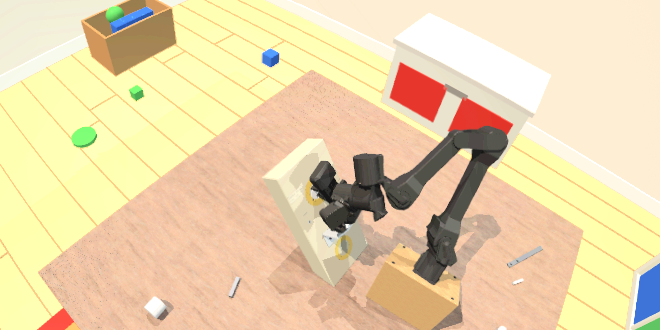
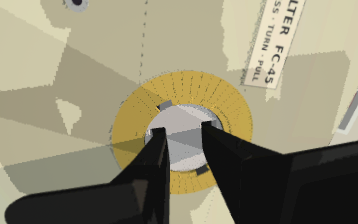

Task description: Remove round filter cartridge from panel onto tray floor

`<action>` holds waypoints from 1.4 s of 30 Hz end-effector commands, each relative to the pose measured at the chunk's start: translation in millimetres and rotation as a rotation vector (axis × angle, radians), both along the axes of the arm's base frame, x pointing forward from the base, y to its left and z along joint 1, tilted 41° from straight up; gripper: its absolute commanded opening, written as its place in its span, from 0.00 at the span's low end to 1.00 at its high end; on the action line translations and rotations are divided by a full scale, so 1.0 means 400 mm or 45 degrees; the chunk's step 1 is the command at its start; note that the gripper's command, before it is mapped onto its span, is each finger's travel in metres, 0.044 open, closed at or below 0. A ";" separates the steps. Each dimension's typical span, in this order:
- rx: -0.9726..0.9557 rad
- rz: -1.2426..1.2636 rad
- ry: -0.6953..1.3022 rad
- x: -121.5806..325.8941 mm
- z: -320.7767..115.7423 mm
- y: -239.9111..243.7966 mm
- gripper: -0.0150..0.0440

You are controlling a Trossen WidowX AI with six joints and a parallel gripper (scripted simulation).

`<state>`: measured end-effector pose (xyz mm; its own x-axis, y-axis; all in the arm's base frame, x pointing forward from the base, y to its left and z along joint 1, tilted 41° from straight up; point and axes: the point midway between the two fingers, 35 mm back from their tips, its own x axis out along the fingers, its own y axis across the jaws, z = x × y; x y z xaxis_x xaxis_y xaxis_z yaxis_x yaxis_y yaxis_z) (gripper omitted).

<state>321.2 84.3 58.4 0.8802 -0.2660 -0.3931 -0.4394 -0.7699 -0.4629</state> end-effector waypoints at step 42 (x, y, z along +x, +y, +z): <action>1.485 -0.662 -0.436 0.002 0.000 0.003 0.25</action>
<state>321.4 84.6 58.2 0.8798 -0.2652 -0.3945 -0.2945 0.3475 -0.8902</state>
